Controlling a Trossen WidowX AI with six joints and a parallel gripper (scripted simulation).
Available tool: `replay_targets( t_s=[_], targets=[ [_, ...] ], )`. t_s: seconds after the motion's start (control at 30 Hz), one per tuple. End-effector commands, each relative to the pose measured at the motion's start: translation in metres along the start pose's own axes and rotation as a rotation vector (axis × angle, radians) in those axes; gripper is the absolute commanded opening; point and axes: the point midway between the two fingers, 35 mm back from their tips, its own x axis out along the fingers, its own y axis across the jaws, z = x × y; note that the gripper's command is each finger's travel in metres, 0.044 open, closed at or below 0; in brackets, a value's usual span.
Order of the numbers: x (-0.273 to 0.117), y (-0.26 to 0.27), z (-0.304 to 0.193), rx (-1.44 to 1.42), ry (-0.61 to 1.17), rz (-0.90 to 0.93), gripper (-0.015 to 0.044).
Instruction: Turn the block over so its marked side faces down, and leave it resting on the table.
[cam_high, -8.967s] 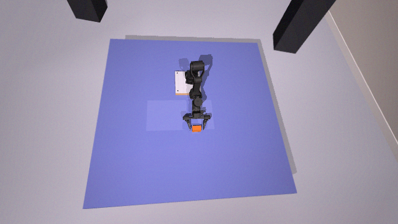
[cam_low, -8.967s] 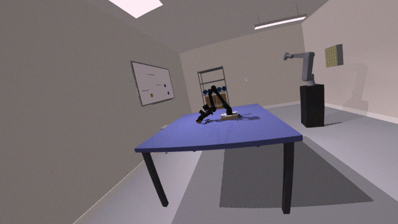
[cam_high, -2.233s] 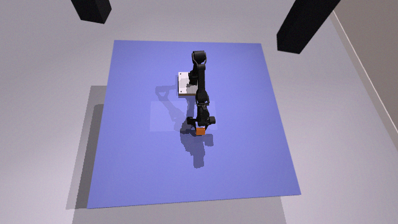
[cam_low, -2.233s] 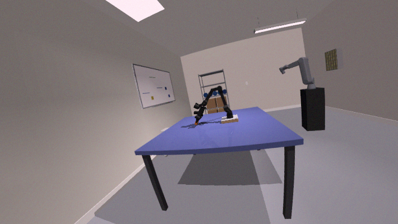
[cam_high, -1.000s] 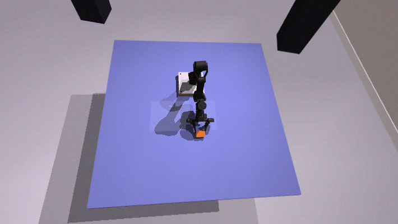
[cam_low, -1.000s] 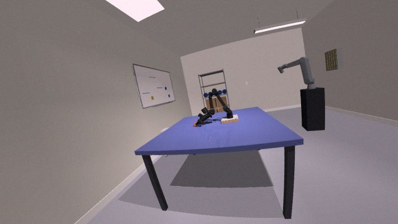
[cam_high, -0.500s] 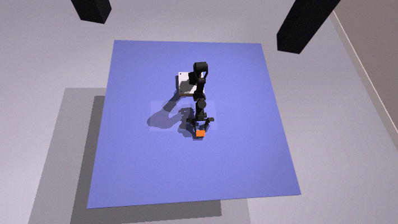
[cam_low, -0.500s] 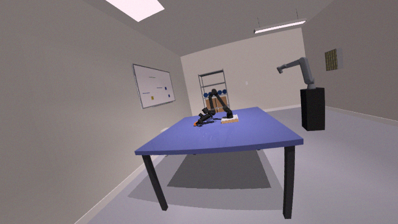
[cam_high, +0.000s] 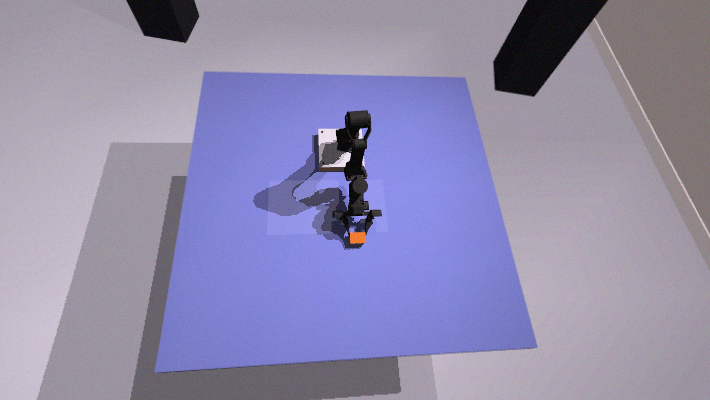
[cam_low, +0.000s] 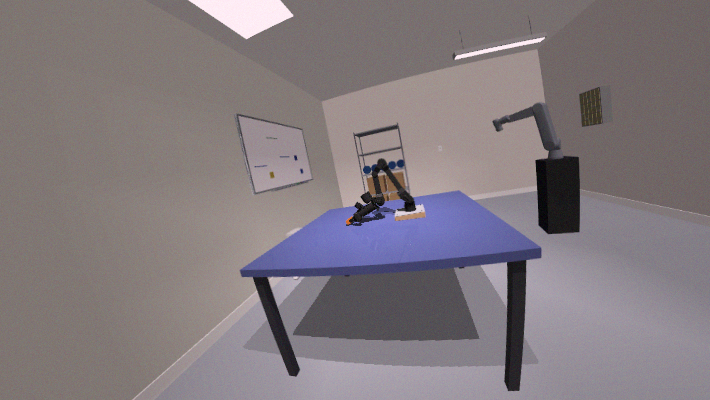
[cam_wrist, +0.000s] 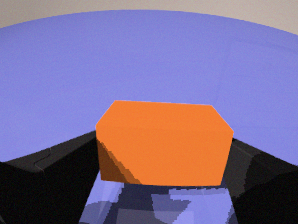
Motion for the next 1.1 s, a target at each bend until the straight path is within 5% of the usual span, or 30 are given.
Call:
replay_targets(
  t_s=[0.0, 0.1, 1.07],
  targets=[
    [-0.0003, -0.0005, -0.0002, -0.004, -0.002, -0.004, 0.0368],
    [-0.0003, -0.0005, -0.0002, -0.004, -0.002, -0.004, 0.0440],
    [-0.0003, -0.0005, -0.0002, -0.004, -0.002, -0.004, 0.0440]
  ],
)
